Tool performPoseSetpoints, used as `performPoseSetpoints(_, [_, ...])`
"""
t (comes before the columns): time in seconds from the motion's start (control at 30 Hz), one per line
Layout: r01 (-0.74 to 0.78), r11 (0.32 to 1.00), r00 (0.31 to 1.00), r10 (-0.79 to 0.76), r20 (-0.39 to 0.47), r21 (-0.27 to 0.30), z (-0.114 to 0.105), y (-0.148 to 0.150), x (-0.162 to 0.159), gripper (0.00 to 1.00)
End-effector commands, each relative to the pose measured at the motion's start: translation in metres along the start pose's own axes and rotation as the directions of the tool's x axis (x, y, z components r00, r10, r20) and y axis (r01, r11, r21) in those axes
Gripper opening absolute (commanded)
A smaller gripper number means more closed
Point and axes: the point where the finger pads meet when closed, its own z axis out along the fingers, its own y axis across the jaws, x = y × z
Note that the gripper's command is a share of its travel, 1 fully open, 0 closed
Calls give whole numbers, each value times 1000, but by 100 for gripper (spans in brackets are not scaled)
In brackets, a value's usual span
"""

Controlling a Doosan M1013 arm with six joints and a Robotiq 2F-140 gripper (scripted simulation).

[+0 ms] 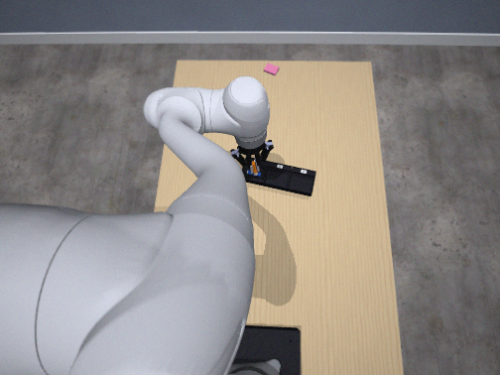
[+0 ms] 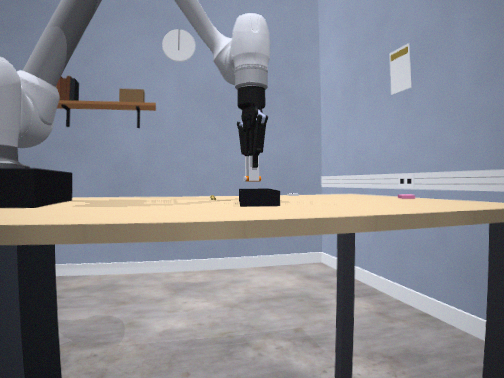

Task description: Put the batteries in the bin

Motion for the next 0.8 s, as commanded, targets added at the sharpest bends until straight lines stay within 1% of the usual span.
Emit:
performPoseSetpoints(0.0, [156,988,988,-156,5,-5,-1,2,-1,15])
performPoseSetpoints(0.2, [358,934,934,-358,3,1,-1,2,-1,15])
performPoseSetpoints(0.27, [358,934,934,-358,3,1,-1,2,-1,15])
performPoseSetpoints(0.3, [449,893,893,-449,3,1,-1,2,-1,15])
performPoseSetpoints(0.37, [496,868,868,-496,2,3,-1,2,-1,15])
performPoseSetpoints(0.5, [612,791,791,-612,0,6,-1,2,-1,15])
performPoseSetpoints(0.77, [804,594,594,-804,1,5,-1,2,-1,15])
